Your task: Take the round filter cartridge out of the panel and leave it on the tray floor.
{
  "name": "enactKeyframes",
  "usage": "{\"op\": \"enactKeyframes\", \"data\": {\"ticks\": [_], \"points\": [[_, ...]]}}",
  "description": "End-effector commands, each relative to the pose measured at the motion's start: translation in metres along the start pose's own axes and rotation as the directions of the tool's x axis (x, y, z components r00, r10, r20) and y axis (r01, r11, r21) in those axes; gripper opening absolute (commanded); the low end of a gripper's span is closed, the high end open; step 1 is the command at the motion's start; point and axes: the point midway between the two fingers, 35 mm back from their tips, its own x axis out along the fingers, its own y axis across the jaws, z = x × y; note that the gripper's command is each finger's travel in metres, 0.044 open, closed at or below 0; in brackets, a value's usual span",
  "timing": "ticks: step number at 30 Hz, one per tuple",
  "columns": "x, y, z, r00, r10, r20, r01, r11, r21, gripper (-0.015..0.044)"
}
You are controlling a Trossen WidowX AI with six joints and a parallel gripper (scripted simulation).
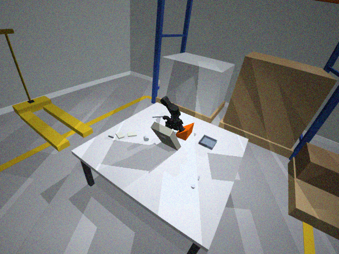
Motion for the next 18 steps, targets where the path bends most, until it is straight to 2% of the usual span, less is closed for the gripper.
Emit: {"op": "enactKeyframes", "data": {"ticks": [1,9,18], "points": [[0.0068,0.0005,-0.0013,1.0,0.01,-0.005,-0.011,0.993,-0.118,0.0],[0.0073,0.0005,-0.0013,1.0,0.01,-0.005,-0.011,0.922,-0.387,0.0],[0.0074,0.0006,-0.0013,1.0,0.01,-0.005,-0.011,0.757,-0.653,0.0]]}}
